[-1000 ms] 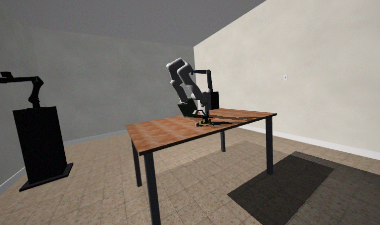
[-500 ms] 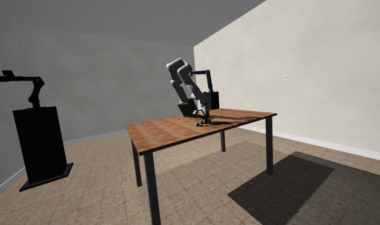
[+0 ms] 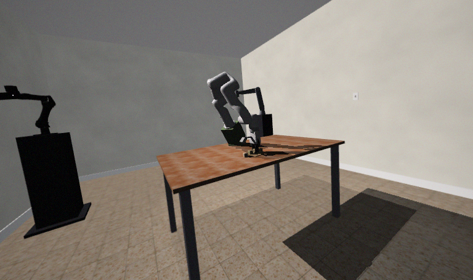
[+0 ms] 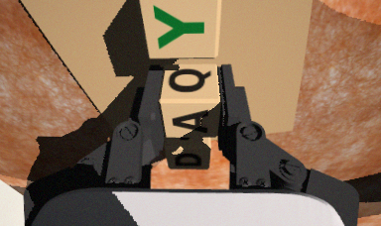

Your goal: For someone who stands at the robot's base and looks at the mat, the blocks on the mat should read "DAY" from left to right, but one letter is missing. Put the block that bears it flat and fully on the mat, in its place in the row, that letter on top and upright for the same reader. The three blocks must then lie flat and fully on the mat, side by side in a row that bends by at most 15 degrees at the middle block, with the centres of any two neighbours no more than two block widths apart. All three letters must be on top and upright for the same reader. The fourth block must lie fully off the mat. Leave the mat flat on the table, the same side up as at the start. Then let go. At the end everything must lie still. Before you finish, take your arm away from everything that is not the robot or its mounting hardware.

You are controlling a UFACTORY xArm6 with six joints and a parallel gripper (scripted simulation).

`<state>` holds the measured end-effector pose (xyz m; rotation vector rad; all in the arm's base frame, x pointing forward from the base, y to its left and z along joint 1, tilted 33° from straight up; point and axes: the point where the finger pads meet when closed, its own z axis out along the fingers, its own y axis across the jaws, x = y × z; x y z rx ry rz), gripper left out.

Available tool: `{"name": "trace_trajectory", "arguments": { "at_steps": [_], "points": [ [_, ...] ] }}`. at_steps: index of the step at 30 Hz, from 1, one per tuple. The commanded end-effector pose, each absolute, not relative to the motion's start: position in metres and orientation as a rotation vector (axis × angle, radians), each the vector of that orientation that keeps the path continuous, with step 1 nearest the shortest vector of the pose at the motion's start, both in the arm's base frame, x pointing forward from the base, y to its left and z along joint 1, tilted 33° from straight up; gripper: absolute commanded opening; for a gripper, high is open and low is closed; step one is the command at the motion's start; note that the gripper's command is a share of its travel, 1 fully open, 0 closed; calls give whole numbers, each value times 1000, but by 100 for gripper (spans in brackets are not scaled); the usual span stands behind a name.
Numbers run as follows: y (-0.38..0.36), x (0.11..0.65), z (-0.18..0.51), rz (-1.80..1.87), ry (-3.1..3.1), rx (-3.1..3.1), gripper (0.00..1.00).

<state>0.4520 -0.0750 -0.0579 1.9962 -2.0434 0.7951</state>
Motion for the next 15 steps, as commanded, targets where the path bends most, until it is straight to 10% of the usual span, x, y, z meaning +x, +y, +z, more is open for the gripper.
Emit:
{"name": "trace_trajectory", "arguments": {
  "at_steps": [1,15],
  "points": [
    [-75,453,-57,798,-2044,1998,27],
    [-75,456,-56,798,-2044,1998,27]
  ]
}}
